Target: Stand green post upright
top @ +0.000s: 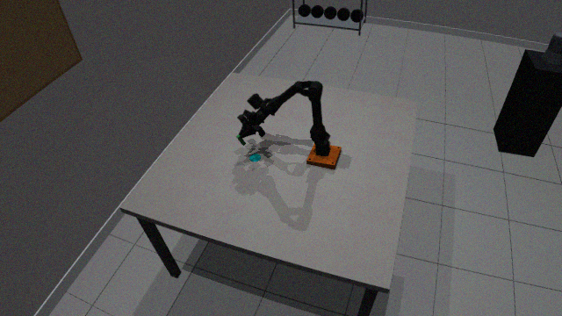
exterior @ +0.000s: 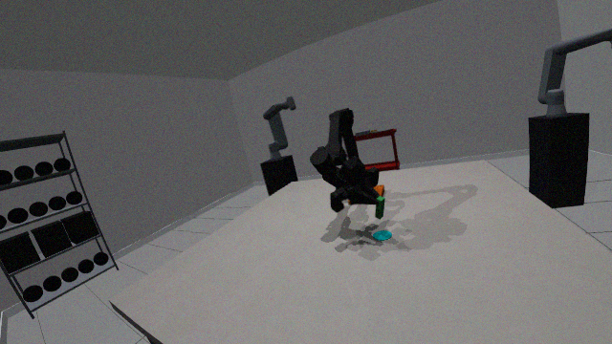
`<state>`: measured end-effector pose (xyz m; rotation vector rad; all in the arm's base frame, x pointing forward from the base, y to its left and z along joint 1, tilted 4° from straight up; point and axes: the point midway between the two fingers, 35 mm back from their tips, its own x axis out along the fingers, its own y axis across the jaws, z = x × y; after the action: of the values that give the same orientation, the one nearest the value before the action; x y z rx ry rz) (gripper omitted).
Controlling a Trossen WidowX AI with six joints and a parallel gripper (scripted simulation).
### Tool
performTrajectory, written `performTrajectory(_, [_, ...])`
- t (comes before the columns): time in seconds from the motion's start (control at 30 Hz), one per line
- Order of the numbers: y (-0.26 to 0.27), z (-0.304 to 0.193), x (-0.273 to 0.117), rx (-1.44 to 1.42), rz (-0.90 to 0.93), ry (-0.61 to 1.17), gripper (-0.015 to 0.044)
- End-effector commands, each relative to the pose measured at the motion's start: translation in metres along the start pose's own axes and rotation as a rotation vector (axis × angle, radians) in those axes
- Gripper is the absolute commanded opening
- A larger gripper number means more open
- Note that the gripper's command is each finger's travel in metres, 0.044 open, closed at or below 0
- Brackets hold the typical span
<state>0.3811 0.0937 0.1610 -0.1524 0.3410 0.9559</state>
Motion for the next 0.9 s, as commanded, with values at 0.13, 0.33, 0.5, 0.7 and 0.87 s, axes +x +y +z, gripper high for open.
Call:
performTrajectory(0.13, [0.004,-0.002,-0.005,-0.005,0.015,-0.039,0.0023])
performTrajectory(0.33, [0.006,-0.002,-0.009,-0.016,0.025,-0.069,0.0023])
performTrajectory(0.5, [0.009,-0.002,-0.013,-0.026,0.032,-0.094,0.0023])
performTrajectory(0.7, [0.012,-0.003,-0.017,-0.039,0.042,-0.122,0.0023])
performTrajectory(0.87, [0.015,-0.004,-0.021,-0.050,0.051,-0.144,0.0023])
